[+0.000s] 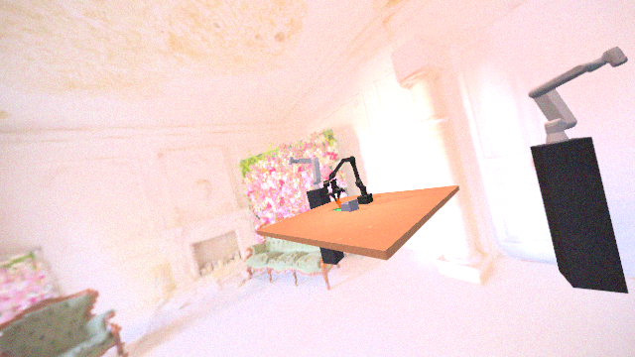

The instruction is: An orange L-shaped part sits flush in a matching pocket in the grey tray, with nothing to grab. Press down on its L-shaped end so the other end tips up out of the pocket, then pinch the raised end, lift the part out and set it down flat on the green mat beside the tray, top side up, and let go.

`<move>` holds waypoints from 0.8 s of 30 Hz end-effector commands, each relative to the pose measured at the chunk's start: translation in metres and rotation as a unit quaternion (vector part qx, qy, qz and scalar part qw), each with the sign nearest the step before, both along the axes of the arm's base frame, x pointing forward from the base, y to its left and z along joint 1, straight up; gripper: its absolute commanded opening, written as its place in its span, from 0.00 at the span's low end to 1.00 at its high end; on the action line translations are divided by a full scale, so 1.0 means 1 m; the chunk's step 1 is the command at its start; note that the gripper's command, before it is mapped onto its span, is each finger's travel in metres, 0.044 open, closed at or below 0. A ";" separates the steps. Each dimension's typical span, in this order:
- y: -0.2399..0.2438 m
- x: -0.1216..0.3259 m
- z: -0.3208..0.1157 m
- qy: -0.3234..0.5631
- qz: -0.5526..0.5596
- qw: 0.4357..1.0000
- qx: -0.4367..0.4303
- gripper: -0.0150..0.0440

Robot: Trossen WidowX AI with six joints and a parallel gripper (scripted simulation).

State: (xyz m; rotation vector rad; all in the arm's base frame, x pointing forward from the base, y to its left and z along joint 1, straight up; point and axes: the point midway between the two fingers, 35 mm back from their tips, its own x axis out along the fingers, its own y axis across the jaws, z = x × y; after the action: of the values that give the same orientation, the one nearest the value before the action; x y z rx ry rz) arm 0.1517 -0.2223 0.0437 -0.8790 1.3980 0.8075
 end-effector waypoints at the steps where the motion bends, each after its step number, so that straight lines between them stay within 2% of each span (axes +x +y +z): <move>1: 0.002 -0.001 -0.005 0.002 0.002 1.000 0.005 0.25; 22: 0.002 -0.001 -0.005 0.003 0.000 1.000 0.004 0.25; 24: 0.002 -0.001 -0.005 0.003 0.000 1.000 0.004 0.34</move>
State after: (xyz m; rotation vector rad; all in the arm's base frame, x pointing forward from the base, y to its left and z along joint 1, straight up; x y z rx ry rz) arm 0.1506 -0.2206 0.0386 -0.8709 1.3987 0.8160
